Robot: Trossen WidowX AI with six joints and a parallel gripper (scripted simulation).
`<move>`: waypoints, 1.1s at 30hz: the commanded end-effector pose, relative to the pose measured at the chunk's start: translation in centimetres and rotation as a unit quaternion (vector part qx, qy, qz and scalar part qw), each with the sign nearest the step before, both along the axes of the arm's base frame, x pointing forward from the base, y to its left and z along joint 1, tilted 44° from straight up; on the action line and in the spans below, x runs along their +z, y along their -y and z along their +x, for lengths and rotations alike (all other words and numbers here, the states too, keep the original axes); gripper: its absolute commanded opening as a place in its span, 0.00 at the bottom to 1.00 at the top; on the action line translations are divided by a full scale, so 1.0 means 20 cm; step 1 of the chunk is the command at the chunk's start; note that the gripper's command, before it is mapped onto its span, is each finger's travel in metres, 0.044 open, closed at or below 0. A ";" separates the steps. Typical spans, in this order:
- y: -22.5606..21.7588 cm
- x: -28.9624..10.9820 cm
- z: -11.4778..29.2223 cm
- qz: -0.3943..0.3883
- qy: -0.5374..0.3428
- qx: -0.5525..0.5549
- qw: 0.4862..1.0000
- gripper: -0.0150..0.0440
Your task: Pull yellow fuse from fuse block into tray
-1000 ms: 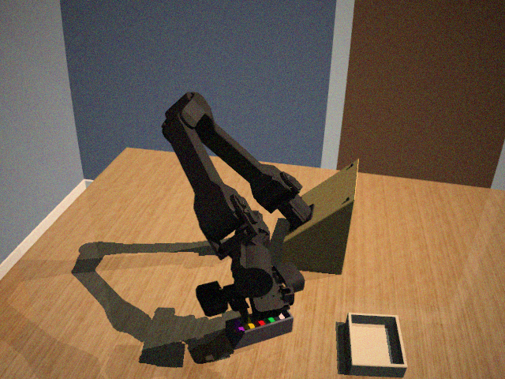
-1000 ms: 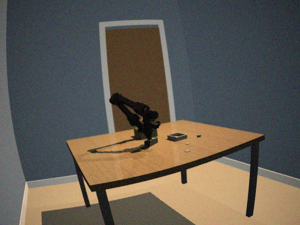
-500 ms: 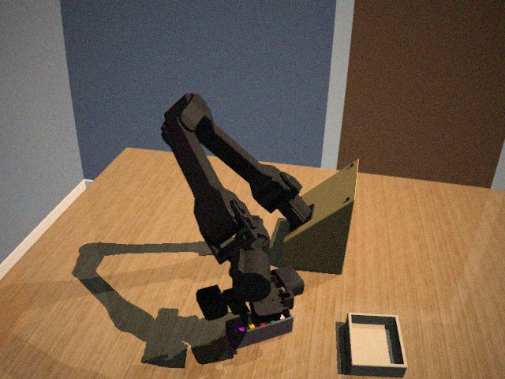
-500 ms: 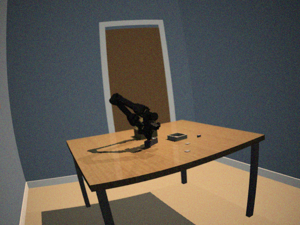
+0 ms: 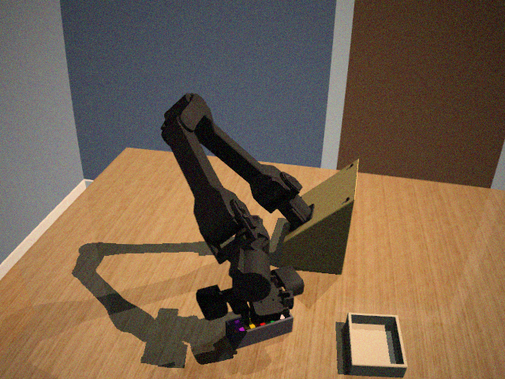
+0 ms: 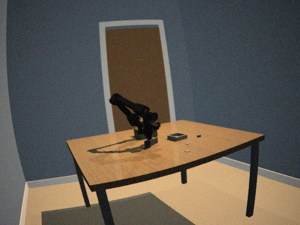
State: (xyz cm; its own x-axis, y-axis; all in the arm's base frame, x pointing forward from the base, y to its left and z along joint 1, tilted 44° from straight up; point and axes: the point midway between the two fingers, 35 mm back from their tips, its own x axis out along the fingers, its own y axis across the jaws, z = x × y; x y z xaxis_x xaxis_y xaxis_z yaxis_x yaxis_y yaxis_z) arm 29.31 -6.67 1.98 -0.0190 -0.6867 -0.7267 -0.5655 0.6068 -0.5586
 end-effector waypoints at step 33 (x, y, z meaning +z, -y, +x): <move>-0.06 0.06 0.01 0.000 0.000 0.001 1.000 0.25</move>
State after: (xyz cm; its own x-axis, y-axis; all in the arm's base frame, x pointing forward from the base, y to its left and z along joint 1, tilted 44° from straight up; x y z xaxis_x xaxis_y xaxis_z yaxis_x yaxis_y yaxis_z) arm 29.39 -5.64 3.08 -0.0195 -0.6889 -0.7246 -0.5681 0.6040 -0.5590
